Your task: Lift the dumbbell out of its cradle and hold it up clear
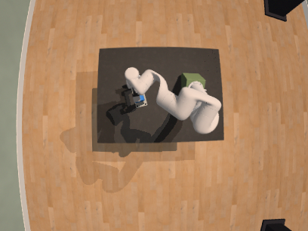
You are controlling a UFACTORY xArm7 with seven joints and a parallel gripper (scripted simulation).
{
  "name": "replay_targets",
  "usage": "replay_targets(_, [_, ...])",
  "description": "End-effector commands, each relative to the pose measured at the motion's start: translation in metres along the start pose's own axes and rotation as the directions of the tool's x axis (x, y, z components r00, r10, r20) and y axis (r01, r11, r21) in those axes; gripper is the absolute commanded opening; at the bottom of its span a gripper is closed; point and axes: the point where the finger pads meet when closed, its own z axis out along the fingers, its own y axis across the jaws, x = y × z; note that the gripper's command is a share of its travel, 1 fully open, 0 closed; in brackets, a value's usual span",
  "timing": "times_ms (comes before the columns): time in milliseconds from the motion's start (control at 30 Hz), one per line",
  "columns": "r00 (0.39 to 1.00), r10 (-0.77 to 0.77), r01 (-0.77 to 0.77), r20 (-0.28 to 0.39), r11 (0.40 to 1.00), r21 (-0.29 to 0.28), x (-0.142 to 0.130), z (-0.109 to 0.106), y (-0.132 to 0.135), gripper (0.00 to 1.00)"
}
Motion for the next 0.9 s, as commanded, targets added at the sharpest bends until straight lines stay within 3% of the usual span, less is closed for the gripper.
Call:
replay_targets(0, [1.0, 0.0, 0.0, 0.004, 1.0, 0.003, -0.002, 0.036, 0.001, 1.0])
replay_targets(33, [1.0, 0.0, 0.0, 0.006, 1.0, 0.004, -0.003, 0.053, 0.002, 1.0])
replay_targets(67, [1.0, 0.0, 0.0, 0.006, 1.0, 0.004, -0.003, 0.053, 0.002, 1.0])
replay_targets(100, [1.0, -0.001, 0.001, 0.005, 1.0, 0.003, -0.003, 0.069, 0.002, 1.0])
replay_targets(233, [1.0, 0.0, 0.0, 0.006, 1.0, 0.004, -0.003, 0.095, 0.001, 1.0])
replay_targets(767, [1.0, 0.0, 0.0, 0.006, 1.0, 0.004, -0.003, 0.096, 0.001, 1.0])
replay_targets(800, [1.0, 0.0, 0.0, 0.006, 1.0, 0.004, -0.003, 0.096, 0.001, 0.0])
replay_targets(867, [1.0, 0.0, 0.0, 0.006, 1.0, 0.004, -0.003, 0.096, 0.001, 0.0])
